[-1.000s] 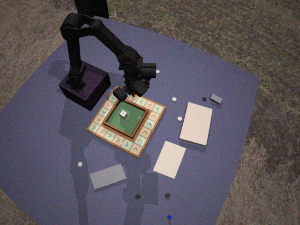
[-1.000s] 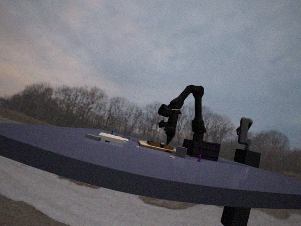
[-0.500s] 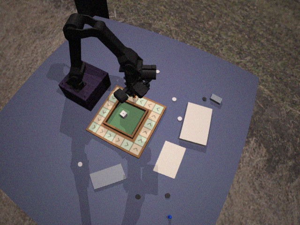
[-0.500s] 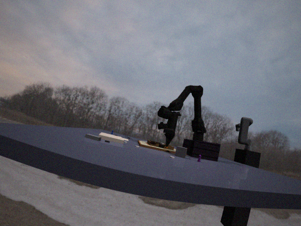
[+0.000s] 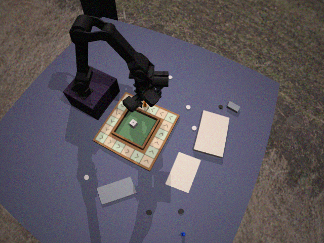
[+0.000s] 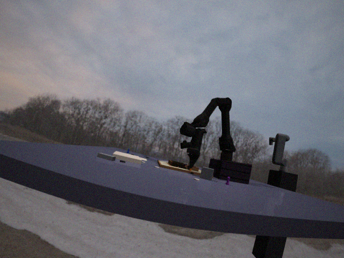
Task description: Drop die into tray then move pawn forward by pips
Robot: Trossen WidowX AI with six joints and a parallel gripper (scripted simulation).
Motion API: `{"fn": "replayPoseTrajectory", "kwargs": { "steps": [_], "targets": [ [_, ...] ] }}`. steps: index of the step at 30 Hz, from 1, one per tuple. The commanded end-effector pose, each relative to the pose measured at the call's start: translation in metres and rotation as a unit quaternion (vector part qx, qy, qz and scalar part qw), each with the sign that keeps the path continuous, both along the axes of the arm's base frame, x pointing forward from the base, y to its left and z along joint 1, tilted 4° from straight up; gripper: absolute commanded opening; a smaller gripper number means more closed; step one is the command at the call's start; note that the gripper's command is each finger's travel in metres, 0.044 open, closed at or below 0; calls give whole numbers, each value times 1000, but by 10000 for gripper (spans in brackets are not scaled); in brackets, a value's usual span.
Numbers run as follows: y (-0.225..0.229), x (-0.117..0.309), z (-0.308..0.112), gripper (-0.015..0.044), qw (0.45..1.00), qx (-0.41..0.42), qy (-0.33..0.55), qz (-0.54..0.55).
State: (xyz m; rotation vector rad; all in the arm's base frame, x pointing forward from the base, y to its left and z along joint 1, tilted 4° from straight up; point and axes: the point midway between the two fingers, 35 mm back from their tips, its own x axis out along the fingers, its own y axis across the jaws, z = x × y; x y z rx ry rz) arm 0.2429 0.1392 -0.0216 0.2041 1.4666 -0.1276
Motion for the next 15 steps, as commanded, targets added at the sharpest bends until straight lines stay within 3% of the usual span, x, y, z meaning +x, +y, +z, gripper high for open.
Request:
{"fn": "replayPoseTrajectory", "kwargs": {
  "steps": [1,6,10,15],
  "targets": [
    [1,0,24,315,1000,-1,0,-1],
    [-1,-4,49,440,1000,-3,2,-2],
    [-3,-4,56,440,1000,-4,2,0],
    [-57,-21,87,440,998,-12,2,55]
  ]
}}
